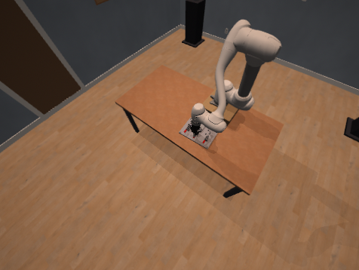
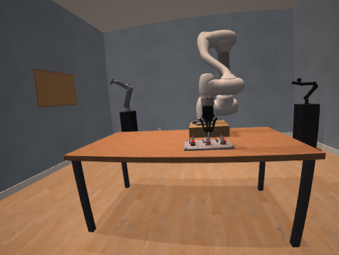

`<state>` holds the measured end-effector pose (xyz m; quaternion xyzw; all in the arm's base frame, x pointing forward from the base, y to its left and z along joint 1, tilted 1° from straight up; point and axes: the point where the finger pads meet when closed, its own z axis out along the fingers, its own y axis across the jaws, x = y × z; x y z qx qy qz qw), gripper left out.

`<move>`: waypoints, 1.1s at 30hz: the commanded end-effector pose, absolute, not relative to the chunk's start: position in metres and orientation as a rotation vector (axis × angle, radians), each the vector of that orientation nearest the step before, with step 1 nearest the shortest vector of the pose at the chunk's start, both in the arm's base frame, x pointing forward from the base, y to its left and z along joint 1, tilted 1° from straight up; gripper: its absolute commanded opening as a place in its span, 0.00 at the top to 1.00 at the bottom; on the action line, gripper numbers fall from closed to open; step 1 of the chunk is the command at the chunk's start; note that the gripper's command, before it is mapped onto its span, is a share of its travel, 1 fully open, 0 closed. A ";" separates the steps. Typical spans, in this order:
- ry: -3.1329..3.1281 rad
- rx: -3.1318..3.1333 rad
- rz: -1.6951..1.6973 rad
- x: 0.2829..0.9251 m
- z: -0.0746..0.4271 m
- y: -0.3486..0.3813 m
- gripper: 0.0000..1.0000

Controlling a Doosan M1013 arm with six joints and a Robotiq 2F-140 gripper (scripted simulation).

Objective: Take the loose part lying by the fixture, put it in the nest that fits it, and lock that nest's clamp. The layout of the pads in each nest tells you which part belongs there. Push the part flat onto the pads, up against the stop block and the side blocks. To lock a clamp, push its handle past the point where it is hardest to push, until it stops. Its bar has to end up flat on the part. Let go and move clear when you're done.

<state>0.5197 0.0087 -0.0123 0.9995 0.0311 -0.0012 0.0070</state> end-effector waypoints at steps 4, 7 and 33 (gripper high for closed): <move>0.097 3.126 -0.004 0.520 -0.014 0.009 0.90; 0.097 3.126 -0.004 0.520 -0.014 0.009 0.90; 0.097 3.126 -0.004 0.520 0.005 0.009 0.90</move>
